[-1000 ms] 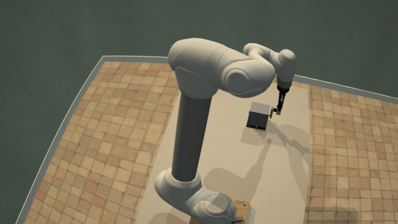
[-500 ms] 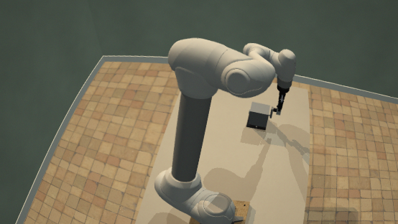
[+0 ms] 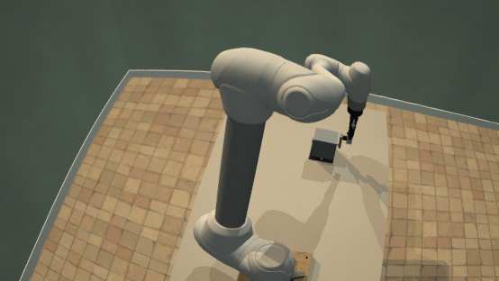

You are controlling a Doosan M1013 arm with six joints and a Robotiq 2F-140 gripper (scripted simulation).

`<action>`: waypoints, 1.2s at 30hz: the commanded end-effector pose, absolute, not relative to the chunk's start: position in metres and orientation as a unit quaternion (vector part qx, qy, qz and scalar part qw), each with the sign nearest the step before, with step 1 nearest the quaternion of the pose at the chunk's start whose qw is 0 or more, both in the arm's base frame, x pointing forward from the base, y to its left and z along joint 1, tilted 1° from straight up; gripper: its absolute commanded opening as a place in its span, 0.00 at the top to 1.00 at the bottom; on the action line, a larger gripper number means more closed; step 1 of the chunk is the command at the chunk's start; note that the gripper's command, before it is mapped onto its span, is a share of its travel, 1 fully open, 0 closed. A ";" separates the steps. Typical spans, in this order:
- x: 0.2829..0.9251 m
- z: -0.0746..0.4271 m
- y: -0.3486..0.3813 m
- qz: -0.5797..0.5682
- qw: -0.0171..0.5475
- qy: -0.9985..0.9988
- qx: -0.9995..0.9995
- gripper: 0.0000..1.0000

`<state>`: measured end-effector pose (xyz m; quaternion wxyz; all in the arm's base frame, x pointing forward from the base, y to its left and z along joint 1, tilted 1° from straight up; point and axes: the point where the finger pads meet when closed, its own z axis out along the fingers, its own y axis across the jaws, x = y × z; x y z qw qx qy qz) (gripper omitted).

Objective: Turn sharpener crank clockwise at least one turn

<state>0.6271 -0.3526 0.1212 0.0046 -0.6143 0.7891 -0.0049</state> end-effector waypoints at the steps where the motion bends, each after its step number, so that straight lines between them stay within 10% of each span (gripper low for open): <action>1: 0.629 0.118 -0.349 -0.004 0.008 0.791 -0.612 1.00; 36: 0.658 0.110 -0.356 -0.004 0.008 0.791 -0.612 1.00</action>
